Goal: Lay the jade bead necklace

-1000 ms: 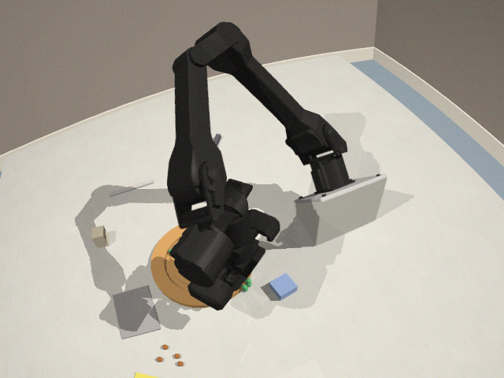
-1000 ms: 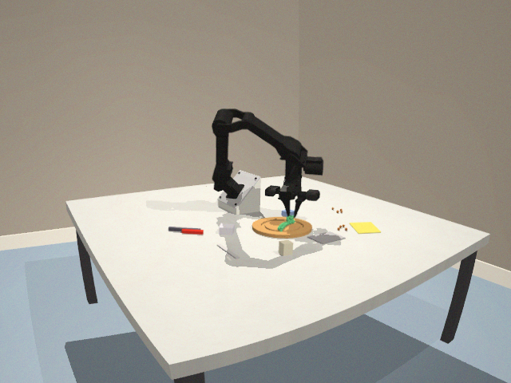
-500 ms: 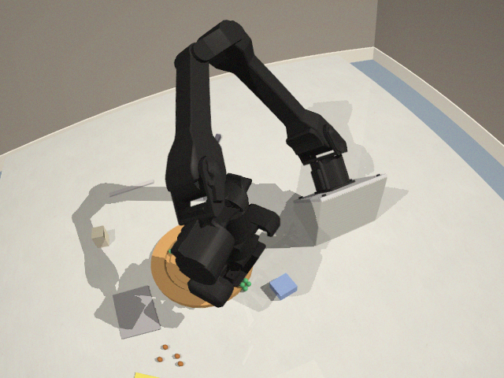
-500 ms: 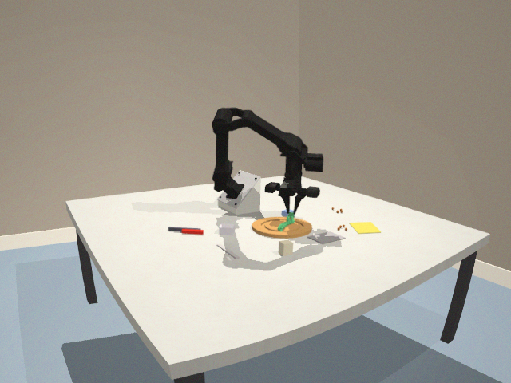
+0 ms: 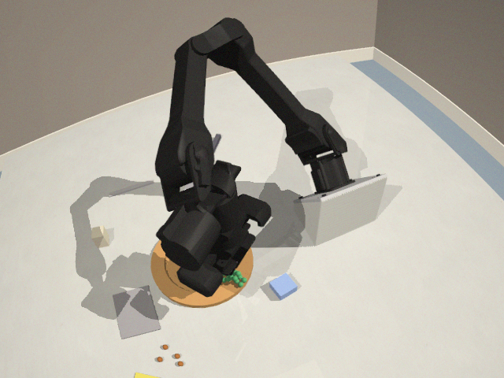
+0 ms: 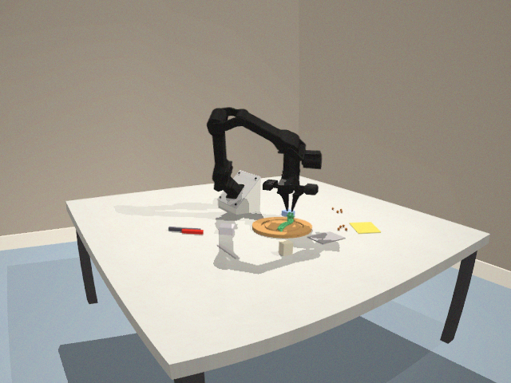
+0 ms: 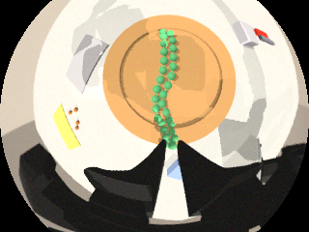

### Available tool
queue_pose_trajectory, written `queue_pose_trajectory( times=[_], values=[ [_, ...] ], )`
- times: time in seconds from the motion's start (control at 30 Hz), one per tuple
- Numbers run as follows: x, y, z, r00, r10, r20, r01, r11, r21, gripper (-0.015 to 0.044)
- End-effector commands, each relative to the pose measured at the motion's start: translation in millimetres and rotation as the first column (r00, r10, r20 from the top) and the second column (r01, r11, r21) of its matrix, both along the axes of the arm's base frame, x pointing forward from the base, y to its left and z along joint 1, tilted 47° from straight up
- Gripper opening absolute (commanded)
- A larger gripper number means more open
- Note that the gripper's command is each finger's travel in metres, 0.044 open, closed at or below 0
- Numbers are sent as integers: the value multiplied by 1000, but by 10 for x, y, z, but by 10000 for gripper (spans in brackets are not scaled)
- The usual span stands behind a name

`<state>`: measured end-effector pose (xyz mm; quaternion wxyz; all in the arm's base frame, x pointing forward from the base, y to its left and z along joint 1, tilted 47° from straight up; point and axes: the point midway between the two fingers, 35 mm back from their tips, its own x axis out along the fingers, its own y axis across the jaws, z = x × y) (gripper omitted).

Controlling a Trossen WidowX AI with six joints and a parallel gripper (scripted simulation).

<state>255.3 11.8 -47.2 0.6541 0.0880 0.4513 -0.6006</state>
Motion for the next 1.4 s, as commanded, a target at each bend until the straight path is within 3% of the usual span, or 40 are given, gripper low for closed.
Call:
queue_pose_trajectory(
  times=[0.0, 0.33, 0.97, 1.37],
  values=[
    [46, -96, 108, 1000, 3, 4, -3, 1000, -2, 0],
    [96, -271, 267, 1000, 2, 4, -2, 1000, -6, 0],
    [66, -439, 107, 1000, 2, 4, -2, 1000, -7, 0],
    [76, -413, 128, 1000, -2, 10, 2, 1000, -2, 315]
  ],
)
